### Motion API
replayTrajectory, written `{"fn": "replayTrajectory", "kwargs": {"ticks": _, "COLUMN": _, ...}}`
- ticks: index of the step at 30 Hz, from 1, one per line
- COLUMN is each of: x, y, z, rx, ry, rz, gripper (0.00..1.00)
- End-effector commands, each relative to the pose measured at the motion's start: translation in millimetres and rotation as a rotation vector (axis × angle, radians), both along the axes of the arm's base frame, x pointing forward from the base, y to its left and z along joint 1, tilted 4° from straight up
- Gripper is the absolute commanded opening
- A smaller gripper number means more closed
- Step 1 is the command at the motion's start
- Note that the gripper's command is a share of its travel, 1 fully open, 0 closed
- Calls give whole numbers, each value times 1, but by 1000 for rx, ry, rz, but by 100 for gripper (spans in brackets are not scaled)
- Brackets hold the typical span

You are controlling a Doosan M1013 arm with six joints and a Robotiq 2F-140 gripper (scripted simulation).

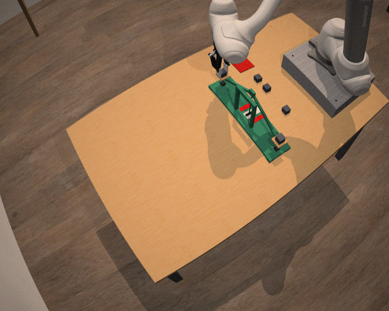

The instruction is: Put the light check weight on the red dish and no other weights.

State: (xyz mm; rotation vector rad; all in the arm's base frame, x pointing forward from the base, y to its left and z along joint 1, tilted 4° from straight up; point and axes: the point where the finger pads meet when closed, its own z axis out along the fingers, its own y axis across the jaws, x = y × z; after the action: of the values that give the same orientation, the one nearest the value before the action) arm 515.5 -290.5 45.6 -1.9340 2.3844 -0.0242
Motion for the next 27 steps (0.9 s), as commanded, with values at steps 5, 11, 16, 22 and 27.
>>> {"fn": "replayTrajectory", "kwargs": {"ticks": 5, "x": 1, "y": 2, "z": -4, "rx": 2, "ry": -2, "rz": 0, "gripper": 24}}
{"fn": "replayTrajectory", "kwargs": {"ticks": 11, "x": 1, "y": 2, "z": -4, "rx": 2, "ry": -2, "rz": 0, "gripper": 24}}
{"fn": "replayTrajectory", "kwargs": {"ticks": 16, "x": 1, "y": 2, "z": -4, "rx": 2, "ry": -2, "rz": 0, "gripper": 24}}
{"fn": "replayTrajectory", "kwargs": {"ticks": 22, "x": 1, "y": 2, "z": -4, "rx": 2, "ry": -2, "rz": 0, "gripper": 24}}
{"fn": "replayTrajectory", "kwargs": {"ticks": 27, "x": 0, "y": 2, "z": 6, "rx": 2, "ry": -2, "rz": 0, "gripper": 24}}
